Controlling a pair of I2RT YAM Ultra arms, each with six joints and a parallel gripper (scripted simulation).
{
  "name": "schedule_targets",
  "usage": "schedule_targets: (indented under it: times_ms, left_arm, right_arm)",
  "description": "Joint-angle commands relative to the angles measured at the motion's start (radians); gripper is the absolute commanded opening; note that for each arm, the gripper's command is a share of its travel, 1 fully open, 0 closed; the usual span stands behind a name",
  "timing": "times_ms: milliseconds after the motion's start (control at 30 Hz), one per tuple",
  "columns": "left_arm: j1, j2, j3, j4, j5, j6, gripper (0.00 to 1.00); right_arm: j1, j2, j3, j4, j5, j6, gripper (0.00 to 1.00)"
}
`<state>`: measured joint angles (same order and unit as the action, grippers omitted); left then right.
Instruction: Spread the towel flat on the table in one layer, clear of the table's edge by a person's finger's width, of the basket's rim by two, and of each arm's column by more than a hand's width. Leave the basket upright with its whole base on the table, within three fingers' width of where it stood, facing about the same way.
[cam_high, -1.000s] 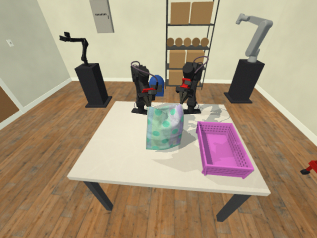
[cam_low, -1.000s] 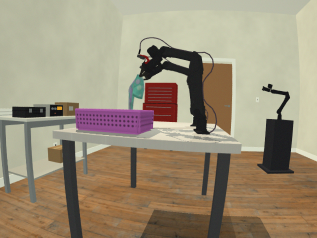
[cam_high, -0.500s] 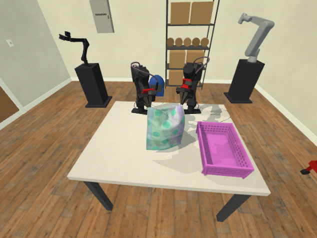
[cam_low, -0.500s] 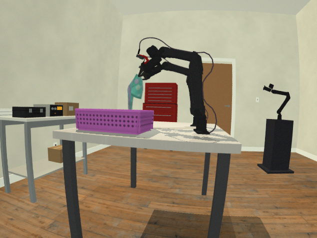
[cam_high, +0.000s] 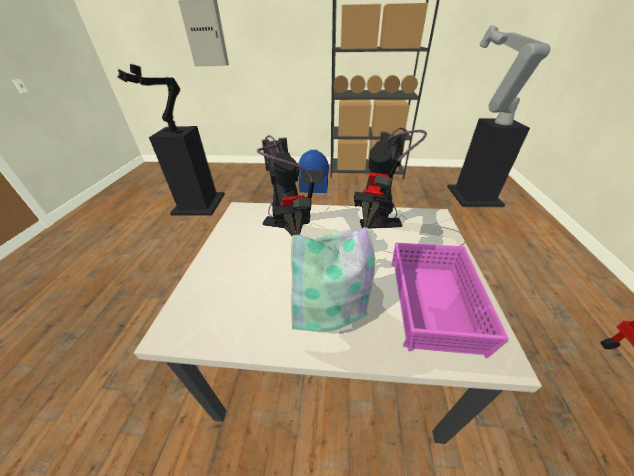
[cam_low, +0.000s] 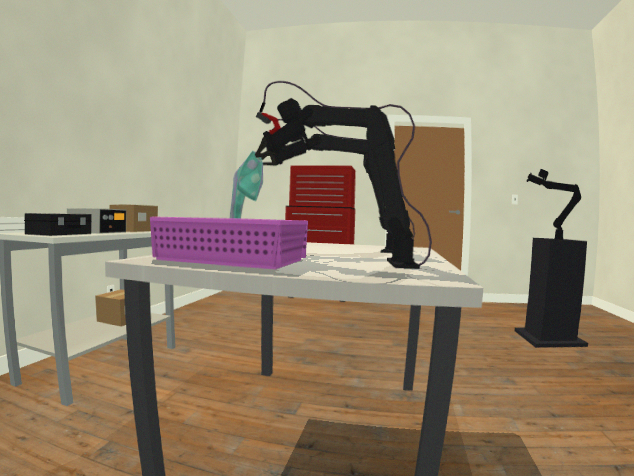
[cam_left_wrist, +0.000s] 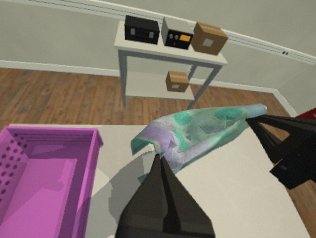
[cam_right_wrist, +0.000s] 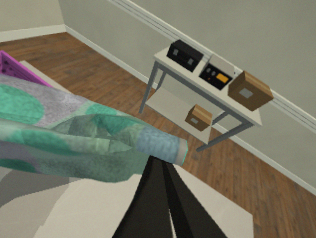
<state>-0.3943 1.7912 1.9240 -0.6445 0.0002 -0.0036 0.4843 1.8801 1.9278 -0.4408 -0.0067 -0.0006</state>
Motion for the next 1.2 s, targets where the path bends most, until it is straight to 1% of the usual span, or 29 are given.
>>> schedule_targets:
  times_ms: [0, 100, 133, 200, 233, 333, 367, 467, 600, 633, 700, 733, 800, 833, 900, 933, 1000, 1033, 1167]
  left_arm:
    - [0.024, 0.033, 0.009, 0.172, -0.010, 0.011, 0.00]
    - [0.016, 0.053, 0.026, 0.186, -0.009, 0.008, 0.00]
    - [0.033, 0.082, 0.021, 0.266, -0.010, 0.009, 0.00]
    - [0.033, 0.090, 0.027, 0.272, -0.010, 0.009, 0.00]
    - [0.041, 0.117, 0.026, 0.338, -0.010, 0.010, 0.00]
    - [0.040, 0.130, 0.038, 0.346, -0.009, 0.009, 0.00]
    - [0.046, 0.150, 0.037, 0.394, -0.009, 0.009, 0.00]
    - [0.047, 0.165, 0.045, 0.415, -0.009, 0.009, 0.00]
    - [0.043, 0.169, 0.049, 0.416, -0.009, 0.009, 0.00]
    - [0.042, 0.148, 0.050, 0.413, -0.009, 0.009, 0.00]
    - [0.042, 0.147, 0.051, 0.413, -0.009, 0.009, 0.00]
    - [0.042, 0.178, 0.064, 0.397, -0.009, 0.009, 0.00]
    - [0.042, 0.174, 0.068, 0.395, -0.009, 0.009, 0.00]
    - [0.043, 0.197, 0.080, 0.350, -0.008, 0.009, 0.00]
    - [0.043, 0.194, 0.083, 0.348, -0.008, 0.009, 0.00]
    - [0.043, 0.205, 0.087, 0.327, -0.008, 0.009, 0.00]
    - [0.043, 0.195, 0.089, 0.325, -0.008, 0.008, 0.00]
    - [0.043, 0.213, 0.093, 0.303, -0.008, 0.008, 0.00]
    - [0.043, 0.196, 0.095, 0.301, -0.008, 0.008, 0.00]
  right_arm:
    - [-0.024, 0.046, 0.018, 0.182, 0.012, -0.001, 0.00]
    - [-0.023, 0.070, 0.042, 0.196, 0.013, 0.000, 0.00]
    - [-0.031, 0.104, 0.040, 0.281, 0.013, 0.000, 0.00]
    - [-0.030, 0.115, 0.050, 0.288, 0.013, 0.000, 0.00]
    - [-0.037, 0.147, 0.055, 0.356, 0.013, 0.000, 0.00]
    - [-0.036, 0.168, 0.082, 0.358, 0.013, 0.001, 0.00]
    - [-0.040, 0.197, 0.099, 0.392, 0.013, 0.001, 0.00]
    - [-0.041, 0.229, 0.146, 0.380, 0.013, 0.001, 0.00]
    - [-0.041, 0.239, 0.164, 0.373, 0.013, 0.001, 0.00]
    - [-0.037, 0.254, 0.186, 0.335, 0.013, 0.001, 0.00]
    - [-0.036, 0.252, 0.190, 0.335, 0.013, 0.001, 0.00]
    - [-0.036, 0.253, 0.195, 0.318, 0.013, 0.001, 0.00]
    - [-0.036, 0.247, 0.197, 0.316, 0.013, 0.001, 0.00]
    - [-0.036, 0.265, 0.200, 0.298, 0.013, 0.001, 0.00]
    - [-0.031, 0.250, 0.184, 0.307, 0.005, 0.000, 0.00]
    - [-0.036, 0.269, 0.202, 0.276, 0.013, 0.001, 0.00]
    - [-0.036, 0.270, 0.202, 0.275, 0.013, 0.001, 0.00]
    - [-0.036, 0.274, 0.204, 0.252, 0.013, 0.001, 0.00]
    - [-0.036, 0.275, 0.206, 0.251, 0.013, 0.001, 0.00]
